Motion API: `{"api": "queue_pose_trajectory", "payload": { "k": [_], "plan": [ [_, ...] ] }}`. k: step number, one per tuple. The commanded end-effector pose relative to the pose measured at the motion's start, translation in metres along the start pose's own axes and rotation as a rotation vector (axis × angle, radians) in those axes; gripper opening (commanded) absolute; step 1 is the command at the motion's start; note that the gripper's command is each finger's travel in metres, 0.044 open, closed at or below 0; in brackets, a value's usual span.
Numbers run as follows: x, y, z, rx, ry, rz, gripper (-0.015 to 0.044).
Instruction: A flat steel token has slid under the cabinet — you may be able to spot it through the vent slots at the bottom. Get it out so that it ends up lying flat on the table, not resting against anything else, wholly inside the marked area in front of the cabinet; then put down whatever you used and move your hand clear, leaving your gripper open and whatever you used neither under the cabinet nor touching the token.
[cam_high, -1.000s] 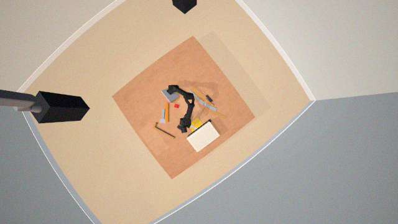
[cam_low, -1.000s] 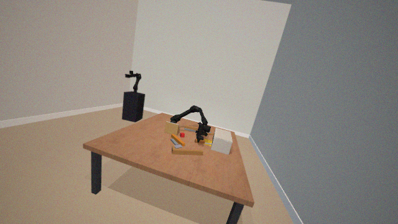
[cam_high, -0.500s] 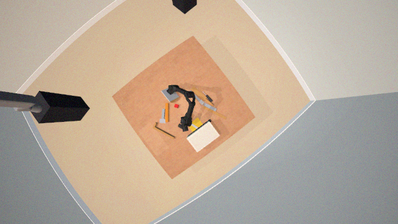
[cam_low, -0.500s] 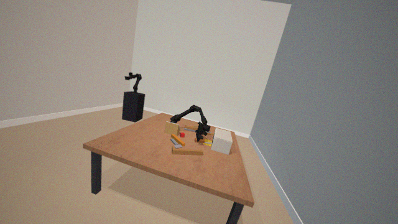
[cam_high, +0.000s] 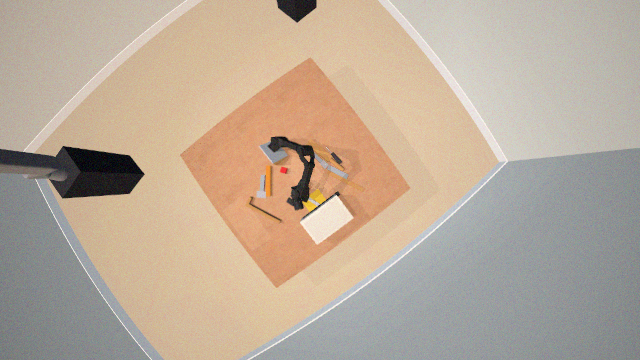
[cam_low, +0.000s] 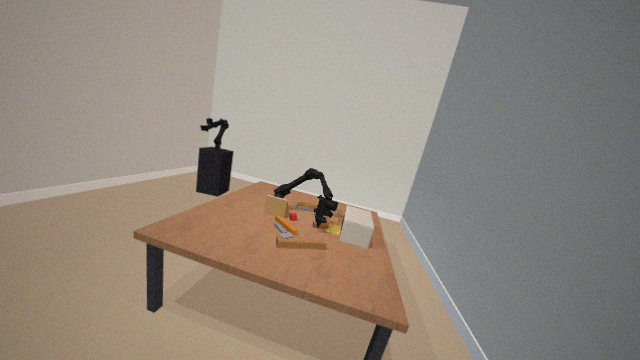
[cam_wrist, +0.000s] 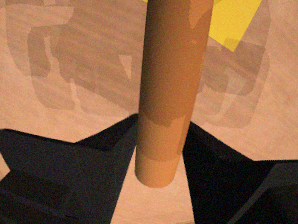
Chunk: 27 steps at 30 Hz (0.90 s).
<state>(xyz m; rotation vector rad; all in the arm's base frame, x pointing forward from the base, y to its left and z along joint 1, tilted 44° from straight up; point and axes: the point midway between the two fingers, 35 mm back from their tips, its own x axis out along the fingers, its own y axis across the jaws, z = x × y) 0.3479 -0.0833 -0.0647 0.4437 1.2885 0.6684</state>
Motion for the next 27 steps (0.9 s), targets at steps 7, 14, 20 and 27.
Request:
{"api": "queue_pose_trajectory", "payload": {
  "k": [7, 14, 20, 27],
  "plan": [
    [0.001, 0.000, -0.013, 0.000, -0.003, 0.007, 0.0000],
    [0.001, 0.000, -0.022, 0.001, -0.003, 0.007, 0.0000],
    [0.001, -0.001, -0.030, 0.001, -0.002, 0.007, 0.0000],
    [0.001, -0.001, -0.039, 0.001, -0.002, 0.007, 0.0000]
  ]
}}
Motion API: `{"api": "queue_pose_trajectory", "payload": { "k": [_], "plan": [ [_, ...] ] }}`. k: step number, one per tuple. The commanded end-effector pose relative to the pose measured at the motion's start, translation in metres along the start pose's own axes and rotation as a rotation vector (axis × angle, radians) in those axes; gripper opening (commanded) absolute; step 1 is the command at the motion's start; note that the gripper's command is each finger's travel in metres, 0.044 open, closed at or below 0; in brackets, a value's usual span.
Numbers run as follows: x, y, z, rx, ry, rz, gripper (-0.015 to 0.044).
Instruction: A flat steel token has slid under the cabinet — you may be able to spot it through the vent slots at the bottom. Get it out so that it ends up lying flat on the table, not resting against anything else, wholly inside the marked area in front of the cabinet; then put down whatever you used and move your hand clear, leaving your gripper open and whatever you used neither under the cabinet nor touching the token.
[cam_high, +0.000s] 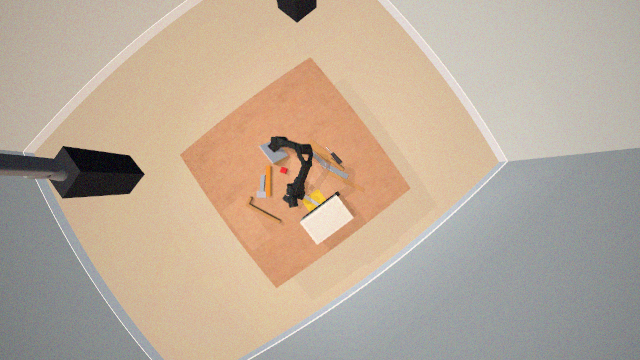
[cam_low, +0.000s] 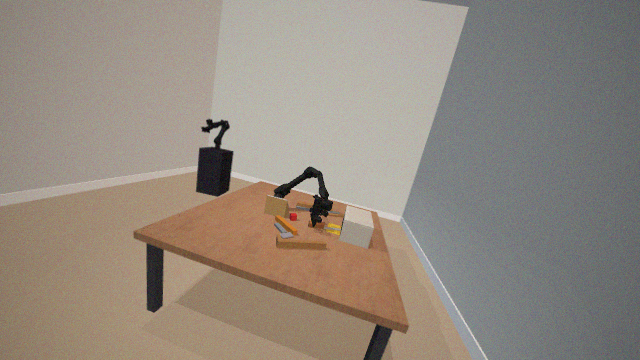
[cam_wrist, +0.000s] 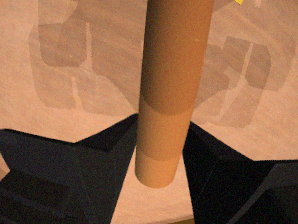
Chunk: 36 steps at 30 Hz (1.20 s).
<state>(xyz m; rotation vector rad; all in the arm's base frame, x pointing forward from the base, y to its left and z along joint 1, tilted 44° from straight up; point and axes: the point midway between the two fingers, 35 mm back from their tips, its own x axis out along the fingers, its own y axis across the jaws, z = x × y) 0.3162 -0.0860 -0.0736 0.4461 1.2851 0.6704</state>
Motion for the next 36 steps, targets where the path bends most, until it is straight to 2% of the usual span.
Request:
{"api": "queue_pose_trajectory", "payload": {
  "k": [1, 36],
  "plan": [
    [0.001, 0.000, -0.008, 0.002, 0.001, 0.004, 0.0000],
    [0.001, -0.003, -0.063, 0.004, 0.003, 0.002, 0.0000]
  ]
}}
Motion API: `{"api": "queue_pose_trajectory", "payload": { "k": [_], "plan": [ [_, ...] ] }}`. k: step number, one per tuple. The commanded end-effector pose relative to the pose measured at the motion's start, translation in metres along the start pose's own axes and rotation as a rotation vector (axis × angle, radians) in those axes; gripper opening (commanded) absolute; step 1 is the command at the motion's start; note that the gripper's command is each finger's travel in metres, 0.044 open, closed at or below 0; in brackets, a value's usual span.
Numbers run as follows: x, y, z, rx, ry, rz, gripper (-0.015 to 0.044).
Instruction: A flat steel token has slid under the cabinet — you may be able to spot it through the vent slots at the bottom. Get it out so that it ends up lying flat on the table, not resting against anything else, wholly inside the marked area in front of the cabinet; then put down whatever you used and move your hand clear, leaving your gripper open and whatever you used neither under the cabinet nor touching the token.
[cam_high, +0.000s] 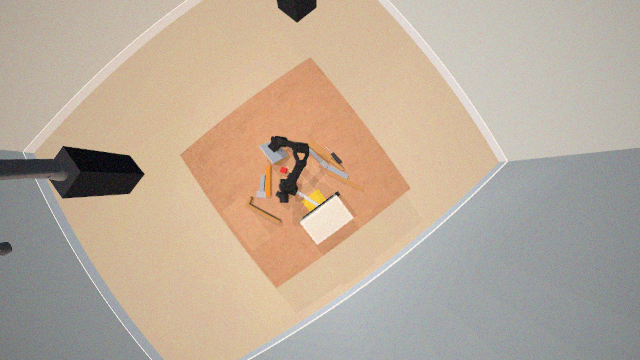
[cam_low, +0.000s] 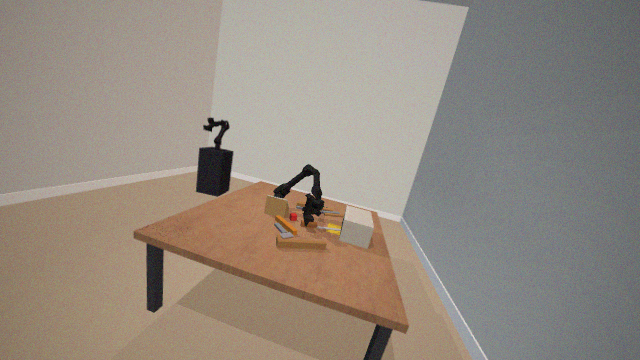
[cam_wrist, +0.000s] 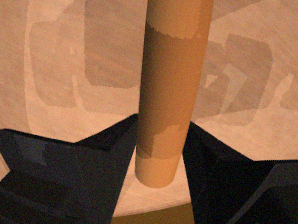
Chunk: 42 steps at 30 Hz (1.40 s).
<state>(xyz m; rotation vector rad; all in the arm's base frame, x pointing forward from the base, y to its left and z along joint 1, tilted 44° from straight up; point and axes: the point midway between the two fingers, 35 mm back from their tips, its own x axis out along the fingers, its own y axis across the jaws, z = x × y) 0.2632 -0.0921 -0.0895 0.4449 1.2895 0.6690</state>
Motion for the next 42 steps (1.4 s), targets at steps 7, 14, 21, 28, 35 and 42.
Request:
{"api": "queue_pose_trajectory", "payload": {
  "k": [7, 14, 21, 28, 35, 42],
  "plan": [
    [0.001, 0.000, -0.020, 0.003, 0.000, 0.004, 0.0000],
    [0.001, -0.002, -0.033, 0.003, 0.001, 0.004, 0.0000],
    [-0.001, -0.003, -0.032, -0.002, 0.000, 0.000, 0.0000],
    [-0.002, -0.003, -0.032, -0.047, 0.000, 0.002, 0.0000],
    [-0.003, -0.003, -0.032, -0.098, 0.000, 0.002, 0.0000],
    [-0.004, -0.003, -0.032, -0.150, 0.000, 0.003, 0.0000]
  ]
}}
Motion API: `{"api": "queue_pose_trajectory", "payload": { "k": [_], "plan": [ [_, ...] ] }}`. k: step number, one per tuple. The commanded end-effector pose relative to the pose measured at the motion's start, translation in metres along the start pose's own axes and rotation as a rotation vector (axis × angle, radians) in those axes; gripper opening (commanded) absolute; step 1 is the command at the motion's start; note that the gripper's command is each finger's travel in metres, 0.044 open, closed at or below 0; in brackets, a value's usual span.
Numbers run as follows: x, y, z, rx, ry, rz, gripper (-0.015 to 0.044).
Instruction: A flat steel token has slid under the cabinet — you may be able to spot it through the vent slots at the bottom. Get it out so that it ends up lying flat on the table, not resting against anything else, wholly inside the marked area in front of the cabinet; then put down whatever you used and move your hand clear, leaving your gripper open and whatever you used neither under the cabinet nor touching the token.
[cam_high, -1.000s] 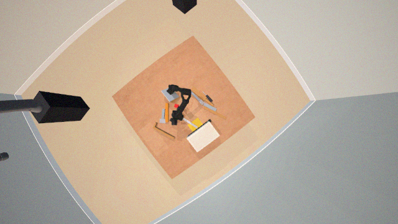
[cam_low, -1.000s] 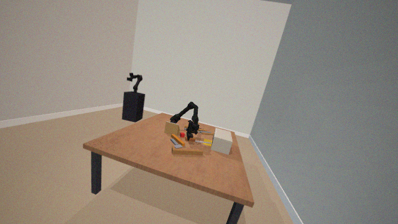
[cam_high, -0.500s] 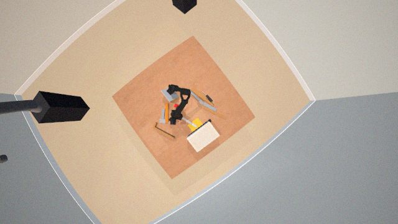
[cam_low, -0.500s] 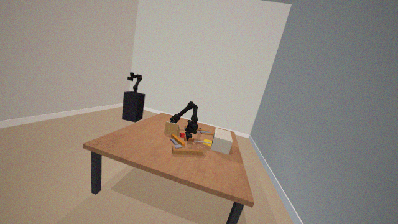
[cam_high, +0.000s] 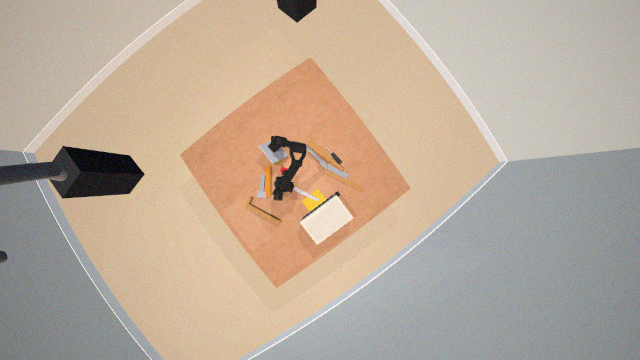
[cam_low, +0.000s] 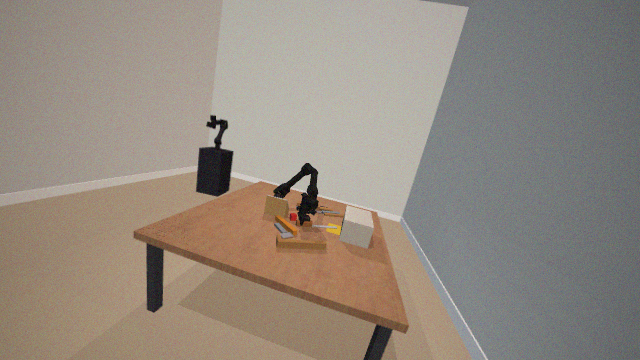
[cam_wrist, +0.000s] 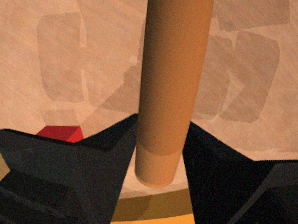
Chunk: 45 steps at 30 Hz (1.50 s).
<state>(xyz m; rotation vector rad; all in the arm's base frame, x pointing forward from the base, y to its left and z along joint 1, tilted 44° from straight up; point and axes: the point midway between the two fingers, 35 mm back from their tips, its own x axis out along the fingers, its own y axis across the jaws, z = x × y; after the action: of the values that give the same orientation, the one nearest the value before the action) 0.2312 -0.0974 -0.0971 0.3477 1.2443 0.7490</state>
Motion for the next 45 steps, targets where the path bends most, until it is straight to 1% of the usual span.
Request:
{"api": "queue_pose_trajectory", "payload": {
  "k": [1, 45],
  "plan": [
    [-0.002, -0.001, 0.001, -0.036, -0.004, -0.002, 0.0000],
    [-0.002, 0.040, 0.035, -0.074, -0.005, 0.000, 0.0000]
  ]
}}
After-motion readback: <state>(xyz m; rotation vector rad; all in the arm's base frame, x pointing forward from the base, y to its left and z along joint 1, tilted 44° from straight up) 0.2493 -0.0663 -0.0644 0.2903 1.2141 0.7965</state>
